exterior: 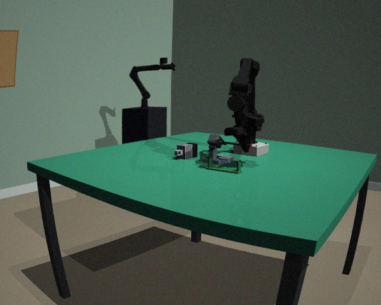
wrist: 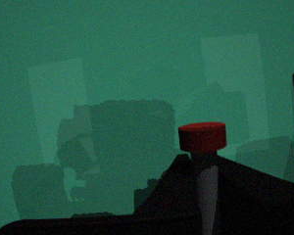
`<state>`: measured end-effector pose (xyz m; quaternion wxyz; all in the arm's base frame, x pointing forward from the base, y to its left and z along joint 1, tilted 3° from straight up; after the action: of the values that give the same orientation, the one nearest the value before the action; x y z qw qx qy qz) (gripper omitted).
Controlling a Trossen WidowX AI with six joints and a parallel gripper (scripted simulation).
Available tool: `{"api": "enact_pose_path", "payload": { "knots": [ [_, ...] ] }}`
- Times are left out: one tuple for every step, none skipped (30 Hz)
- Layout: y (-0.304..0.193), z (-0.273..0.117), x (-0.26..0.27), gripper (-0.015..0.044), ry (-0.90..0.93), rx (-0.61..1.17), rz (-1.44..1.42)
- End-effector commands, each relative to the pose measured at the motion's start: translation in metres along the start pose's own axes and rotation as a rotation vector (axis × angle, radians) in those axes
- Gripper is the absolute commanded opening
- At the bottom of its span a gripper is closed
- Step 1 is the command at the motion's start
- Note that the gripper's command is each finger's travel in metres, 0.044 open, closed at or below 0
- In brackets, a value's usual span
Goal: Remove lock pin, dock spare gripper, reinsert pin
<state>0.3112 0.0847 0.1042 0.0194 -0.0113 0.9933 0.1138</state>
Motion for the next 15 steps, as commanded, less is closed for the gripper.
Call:
{"api": "enact_pose_path", "payload": {
  "knots": [
    [0.003, 0.0, -0.002, 0.0, -0.001, 0.006, 0.006],
    [0.004, 0.0, -0.002, 0.0, 0.0, 0.006, 0.006],
    [0.005, 0.0, -0.002, 0.0, 0.0, 0.006, 0.006],
    [0.006, -0.001, -0.002, 0.0, 0.0, 0.006, 0.006],
    [0.007, -0.001, -0.003, 0.0, 0.0, 0.007, 0.006],
    [0.008, -0.001, -0.003, 0.0, 0.001, 0.007, 0.006],
    [0.009, -0.001, -0.003, 0.0, 0.001, 0.007, 0.006],
    [0.01, -0.001, -0.003, 0.0, 0.001, 0.007, 0.006],
    [0.011, -0.001, -0.003, 0.0, 0.002, 0.007, 0.007],
    [0.012, -0.001, -0.004, 0.0, 0.002, 0.007, 0.007],
    [0.013, -0.001, -0.004, 0.0, 0.003, 0.007, 0.007],
    [0.013, -0.002, -0.004, 0.0, 0.003, 0.007, 0.007],
    [0.015, -0.002, -0.004, 0.0, 0.003, 0.007, 0.007],
    [0.016, -0.002, -0.004, 0.0, 0.004, 0.007, 0.007],
    [0.016, -0.002, -0.005, 0.0, 0.004, 0.007, 0.007]
  ]
}}
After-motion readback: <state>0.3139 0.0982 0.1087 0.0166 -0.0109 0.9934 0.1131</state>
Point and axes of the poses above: the point midway between the two fingers, 35 mm back from their tips, its own z axis out along the fingers, its own x axis across the jaws, y = z × x, the point moved 5 cm from there along -z, back along the fingers, and after that the axes turned 11 degrees about -z, right-handed, at the moved point
